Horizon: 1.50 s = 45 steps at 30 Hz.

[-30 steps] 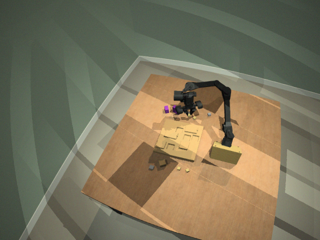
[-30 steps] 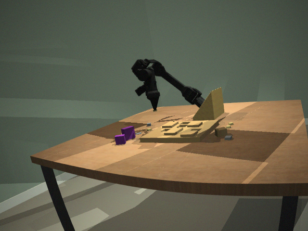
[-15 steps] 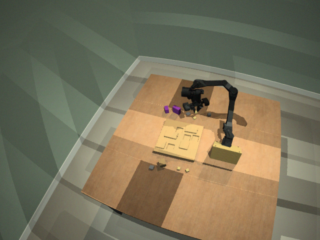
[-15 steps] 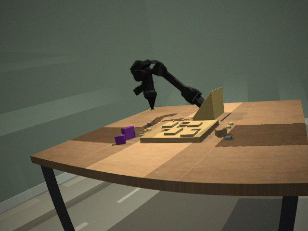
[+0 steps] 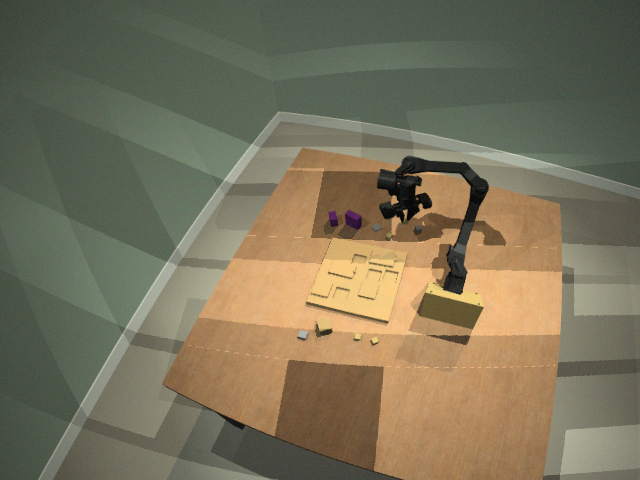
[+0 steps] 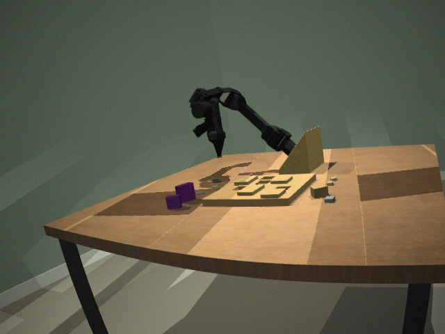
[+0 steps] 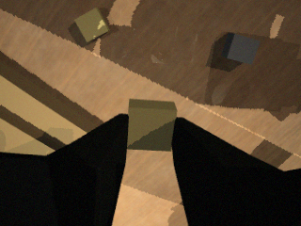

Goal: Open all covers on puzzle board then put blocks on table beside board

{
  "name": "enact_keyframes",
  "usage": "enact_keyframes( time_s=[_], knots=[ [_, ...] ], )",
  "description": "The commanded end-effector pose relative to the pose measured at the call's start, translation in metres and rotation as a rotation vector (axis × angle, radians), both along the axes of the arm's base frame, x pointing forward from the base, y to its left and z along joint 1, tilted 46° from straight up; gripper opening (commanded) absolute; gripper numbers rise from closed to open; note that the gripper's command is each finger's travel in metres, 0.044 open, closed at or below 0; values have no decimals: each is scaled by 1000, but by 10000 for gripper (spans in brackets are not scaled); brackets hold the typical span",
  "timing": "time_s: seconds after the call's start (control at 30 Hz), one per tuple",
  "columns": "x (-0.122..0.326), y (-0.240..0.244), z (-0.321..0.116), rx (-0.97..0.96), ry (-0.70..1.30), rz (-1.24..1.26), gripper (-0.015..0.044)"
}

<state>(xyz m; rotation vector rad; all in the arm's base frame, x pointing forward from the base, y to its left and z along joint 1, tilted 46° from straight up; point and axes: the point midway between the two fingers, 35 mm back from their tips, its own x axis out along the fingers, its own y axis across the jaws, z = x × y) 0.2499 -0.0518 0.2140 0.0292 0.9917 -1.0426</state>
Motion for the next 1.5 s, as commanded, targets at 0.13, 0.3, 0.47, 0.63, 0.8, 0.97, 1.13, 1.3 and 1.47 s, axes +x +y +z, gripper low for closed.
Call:
enact_keyframes(
  time_s=[0.13, 0.3, 0.47, 0.63, 0.8, 0.97, 1.13, 1.3, 1.47],
  knots=[
    [0, -7, -7, -1, 7, 0, 80],
    [2, -13, -13, 1, 7, 0, 80],
    [4, -18, -18, 3, 7, -1, 80],
    [6, -23, -24, 5, 7, -1, 80],
    [8, -29, -30, 6, 6, -1, 80],
    [9, -35, -36, 6, 6, -1, 80],
    [10, -41, -41, 6, 5, -1, 80],
    [11, -47, -46, 5, 5, 0, 80],
    [11, -53, -52, 3, 4, 0, 80]
  ],
)
